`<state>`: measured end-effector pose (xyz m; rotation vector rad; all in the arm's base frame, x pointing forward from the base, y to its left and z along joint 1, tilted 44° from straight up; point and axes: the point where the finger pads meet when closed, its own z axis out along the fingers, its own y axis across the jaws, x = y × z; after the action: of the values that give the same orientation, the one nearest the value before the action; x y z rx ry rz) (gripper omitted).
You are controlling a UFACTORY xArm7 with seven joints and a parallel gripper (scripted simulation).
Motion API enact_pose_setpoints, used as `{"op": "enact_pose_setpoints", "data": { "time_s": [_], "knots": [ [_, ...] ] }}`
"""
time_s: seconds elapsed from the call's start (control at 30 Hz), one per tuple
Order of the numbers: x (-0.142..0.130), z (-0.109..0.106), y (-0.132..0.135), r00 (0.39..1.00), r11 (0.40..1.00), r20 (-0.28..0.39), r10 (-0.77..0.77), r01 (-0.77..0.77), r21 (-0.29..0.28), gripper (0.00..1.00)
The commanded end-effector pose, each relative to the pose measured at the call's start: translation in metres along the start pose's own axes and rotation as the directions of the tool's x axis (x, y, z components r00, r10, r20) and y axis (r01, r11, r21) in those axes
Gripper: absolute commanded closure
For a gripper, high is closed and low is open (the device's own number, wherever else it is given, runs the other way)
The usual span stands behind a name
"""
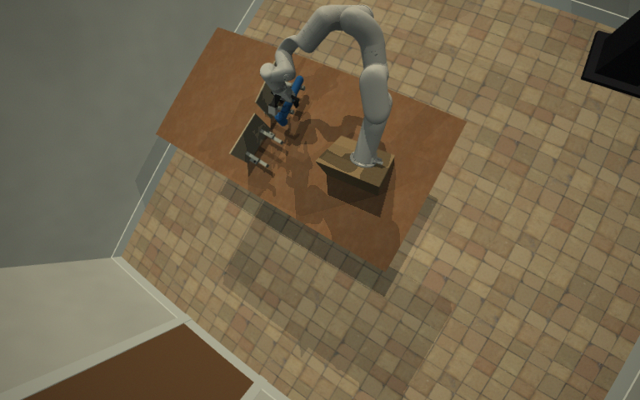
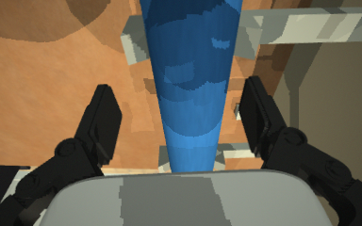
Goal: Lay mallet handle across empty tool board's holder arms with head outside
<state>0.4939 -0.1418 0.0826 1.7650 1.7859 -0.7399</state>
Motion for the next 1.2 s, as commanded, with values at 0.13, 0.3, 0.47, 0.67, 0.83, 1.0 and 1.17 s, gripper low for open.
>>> {"op": "enact_pose_setpoints", "data": {
  "time_s": [0.13, 0.3, 0.47, 0.67, 0.83, 1.0, 1.17],
  "knots": [
    [0.0015, 0.0063, 0.0068, 1.0, 1.0, -0.001, 0.001, -0.001, -0.014, 0.0],
    [0.0015, 0.0063, 0.0068, 1.0, 1.0, -0.001, 0.001, -0.001, -0.014, 0.0],
    [0.0015, 0.0063, 0.0068, 1.0, 1.0, -0.001, 0.001, -0.001, -0.014, 1.0],
    [0.0015, 0.0063, 0.0068, 1.0, 1.0, -0.001, 0.001, -0.001, -0.014, 1.0],
    [0.0015, 0.0063, 0.0068, 1.0, 1.0, -0.001, 0.001, -0.001, -0.014, 1.0],
    [0.0015, 0.0063, 0.0068, 1.0, 1.0, -0.001, 0.001, -0.001, -0.014, 1.0],
    [0.0015, 0.0063, 0.0068, 1.0, 1.0, -0.001, 0.001, -0.001, -0.014, 1.0]
  ]
}}
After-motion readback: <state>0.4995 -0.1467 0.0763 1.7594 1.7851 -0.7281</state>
